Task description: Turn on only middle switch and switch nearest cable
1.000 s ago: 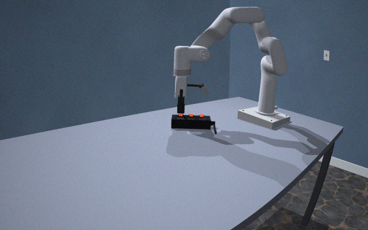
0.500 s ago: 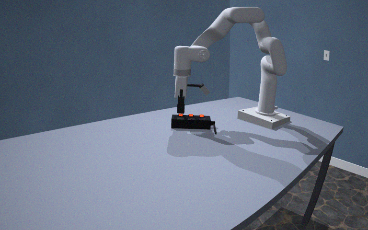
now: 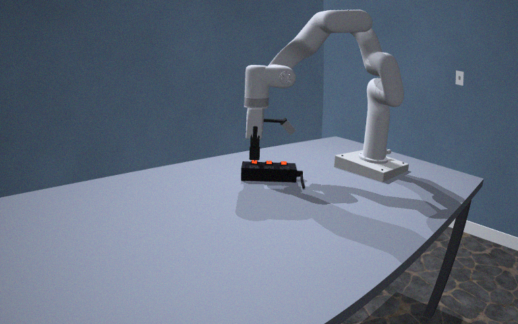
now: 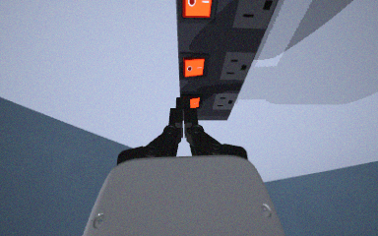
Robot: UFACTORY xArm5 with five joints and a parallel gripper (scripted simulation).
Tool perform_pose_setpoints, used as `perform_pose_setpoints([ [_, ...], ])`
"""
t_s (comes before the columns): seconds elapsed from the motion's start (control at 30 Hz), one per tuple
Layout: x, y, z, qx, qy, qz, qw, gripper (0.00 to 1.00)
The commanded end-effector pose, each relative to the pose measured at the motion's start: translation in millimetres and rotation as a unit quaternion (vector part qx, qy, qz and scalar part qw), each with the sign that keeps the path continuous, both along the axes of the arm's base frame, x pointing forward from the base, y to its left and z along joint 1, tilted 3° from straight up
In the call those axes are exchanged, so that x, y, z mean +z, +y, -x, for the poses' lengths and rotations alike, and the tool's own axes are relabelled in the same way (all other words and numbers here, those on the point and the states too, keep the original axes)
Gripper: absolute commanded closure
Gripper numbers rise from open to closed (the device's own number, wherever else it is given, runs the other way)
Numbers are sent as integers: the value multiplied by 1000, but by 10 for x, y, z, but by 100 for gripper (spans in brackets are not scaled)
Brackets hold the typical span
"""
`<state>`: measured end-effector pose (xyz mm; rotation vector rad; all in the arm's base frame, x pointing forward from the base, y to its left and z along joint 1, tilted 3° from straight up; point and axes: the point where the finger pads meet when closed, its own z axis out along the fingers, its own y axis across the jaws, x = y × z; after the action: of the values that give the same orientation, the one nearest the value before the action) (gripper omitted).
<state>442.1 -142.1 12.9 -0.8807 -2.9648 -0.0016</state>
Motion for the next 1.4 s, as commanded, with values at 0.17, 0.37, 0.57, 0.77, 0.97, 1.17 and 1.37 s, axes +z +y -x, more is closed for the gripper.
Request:
perform_pose_setpoints([
  [0.17,-16,-10,-10,0,-2,1,1000,100],
  [0.37,-41,-15,-7,0,-2,1,1000,100],
  [0.57,-56,-18,-5,0,-2,0,1000,100],
  [0.77,-59,-18,-4,0,-2,0,1000,100],
  [0.97,-59,-18,-4,0,-2,0,1000,100],
  [1.17,-59,-18,-4,0,-2,0,1000,100],
  [1.37,-34,-23,-4,0,-2,0,1000,100],
])
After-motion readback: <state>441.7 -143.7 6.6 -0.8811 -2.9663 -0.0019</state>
